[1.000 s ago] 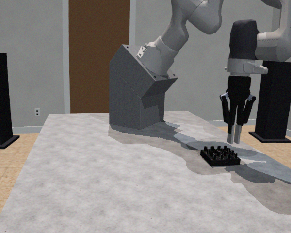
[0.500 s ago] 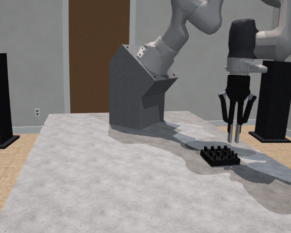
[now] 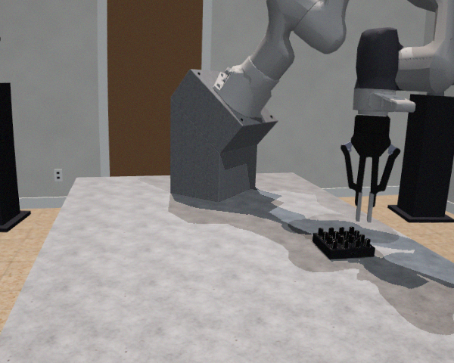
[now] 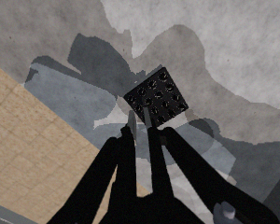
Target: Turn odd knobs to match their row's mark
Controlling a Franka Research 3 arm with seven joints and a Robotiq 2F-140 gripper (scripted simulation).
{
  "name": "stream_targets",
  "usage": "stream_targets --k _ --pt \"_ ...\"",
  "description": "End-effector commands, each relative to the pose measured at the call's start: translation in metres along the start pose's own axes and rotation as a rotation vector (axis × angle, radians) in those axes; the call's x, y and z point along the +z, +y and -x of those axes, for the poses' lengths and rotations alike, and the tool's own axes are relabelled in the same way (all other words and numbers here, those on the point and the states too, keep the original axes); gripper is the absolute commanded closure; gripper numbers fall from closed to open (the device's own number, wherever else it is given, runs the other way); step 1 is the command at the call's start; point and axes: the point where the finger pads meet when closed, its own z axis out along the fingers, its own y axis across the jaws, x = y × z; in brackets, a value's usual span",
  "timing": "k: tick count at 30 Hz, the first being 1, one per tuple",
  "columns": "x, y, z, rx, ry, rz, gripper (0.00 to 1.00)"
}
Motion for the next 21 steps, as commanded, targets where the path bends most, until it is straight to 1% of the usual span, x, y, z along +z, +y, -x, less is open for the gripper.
stream_targets --k 1,9,11,12,21 --pt "-0.0008 -0.0005 0.0011 0.153 -0.021 0.020 0.88" --pt "-0.0022 -0.0003 0.0009 0.262 -0.022 0.022 0.88" --pt "-0.0022 -0.0003 0.0009 0.262 -0.022 0.022 0.88" --pt "-0.0027 -0.0002 0.0008 0.300 -0.023 0.023 0.88" --pt "-0.0042 -0.0002 0.0006 0.422 -0.023 0.025 0.88"
